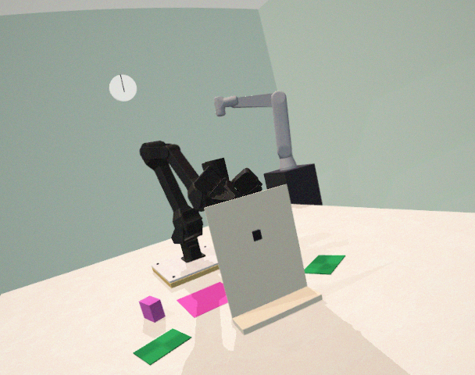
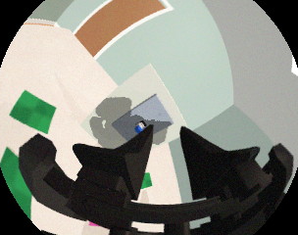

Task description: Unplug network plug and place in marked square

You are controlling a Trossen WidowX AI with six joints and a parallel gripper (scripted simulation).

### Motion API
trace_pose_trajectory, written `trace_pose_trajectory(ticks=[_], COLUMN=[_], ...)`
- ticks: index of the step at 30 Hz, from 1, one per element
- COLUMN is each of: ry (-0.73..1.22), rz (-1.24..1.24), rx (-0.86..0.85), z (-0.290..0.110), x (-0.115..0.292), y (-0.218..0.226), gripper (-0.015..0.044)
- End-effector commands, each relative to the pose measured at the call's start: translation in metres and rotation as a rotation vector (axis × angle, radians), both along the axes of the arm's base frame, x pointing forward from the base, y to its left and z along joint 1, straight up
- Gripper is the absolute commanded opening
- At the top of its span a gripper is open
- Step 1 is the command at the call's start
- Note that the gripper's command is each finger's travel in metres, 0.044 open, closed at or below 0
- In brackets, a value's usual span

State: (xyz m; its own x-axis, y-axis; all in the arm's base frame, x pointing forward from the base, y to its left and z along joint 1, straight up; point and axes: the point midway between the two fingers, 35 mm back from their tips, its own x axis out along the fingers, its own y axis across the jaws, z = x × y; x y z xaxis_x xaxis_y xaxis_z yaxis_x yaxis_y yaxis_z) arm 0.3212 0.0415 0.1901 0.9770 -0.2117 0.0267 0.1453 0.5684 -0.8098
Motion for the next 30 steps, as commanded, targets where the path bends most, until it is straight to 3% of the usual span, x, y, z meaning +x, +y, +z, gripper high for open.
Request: trace_pose_trajectory(ticks=[1, 15, 23, 30], ry=[0.042, 0.186, 0.188, 0.185], rz=[-0.037, -0.144, -0.146, -0.147], rx=[-0.137, -0.579, -0.584, -0.584], z=[-0.018, -0.059, -0.059, -0.057], x=[-0.011, -0.058, -0.058, -0.027], y=[0.002, -0.002, -0.002, -0.002], gripper=[0.0156, 0.0156, 0.0156, 0.0156])
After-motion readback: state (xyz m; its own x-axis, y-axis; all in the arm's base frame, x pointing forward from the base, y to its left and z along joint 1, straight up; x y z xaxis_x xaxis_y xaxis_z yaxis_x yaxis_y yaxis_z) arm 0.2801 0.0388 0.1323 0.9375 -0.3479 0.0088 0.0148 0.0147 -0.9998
